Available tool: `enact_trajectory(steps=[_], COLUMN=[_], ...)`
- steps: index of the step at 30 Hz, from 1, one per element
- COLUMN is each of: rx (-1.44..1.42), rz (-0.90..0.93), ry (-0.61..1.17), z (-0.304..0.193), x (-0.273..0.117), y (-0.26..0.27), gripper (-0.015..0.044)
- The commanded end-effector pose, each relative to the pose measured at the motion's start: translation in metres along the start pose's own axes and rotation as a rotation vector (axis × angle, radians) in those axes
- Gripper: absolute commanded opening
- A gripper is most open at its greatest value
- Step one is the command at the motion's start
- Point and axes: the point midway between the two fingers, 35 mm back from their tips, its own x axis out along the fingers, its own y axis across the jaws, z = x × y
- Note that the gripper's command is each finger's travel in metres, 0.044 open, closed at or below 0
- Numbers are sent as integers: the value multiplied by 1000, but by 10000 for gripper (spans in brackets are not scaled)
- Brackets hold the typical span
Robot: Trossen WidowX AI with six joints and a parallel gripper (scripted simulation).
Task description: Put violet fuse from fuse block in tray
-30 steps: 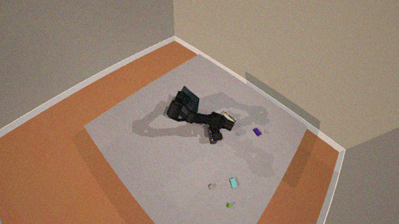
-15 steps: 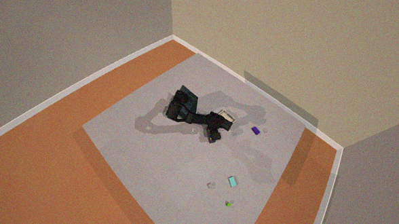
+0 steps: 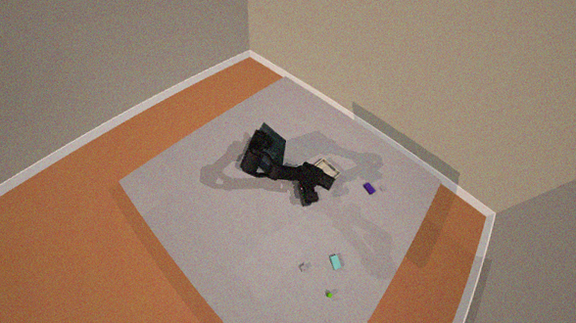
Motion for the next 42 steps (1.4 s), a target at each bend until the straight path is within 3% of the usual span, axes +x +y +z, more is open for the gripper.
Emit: enact_trajectory(steps=[1,6,42], rx=[1,1,-2], rz=[0,0,0], ry=[0,0,-1], z=[0,0,1], x=[0,0,-15], y=[0,0,0], gripper=[33,0,0])
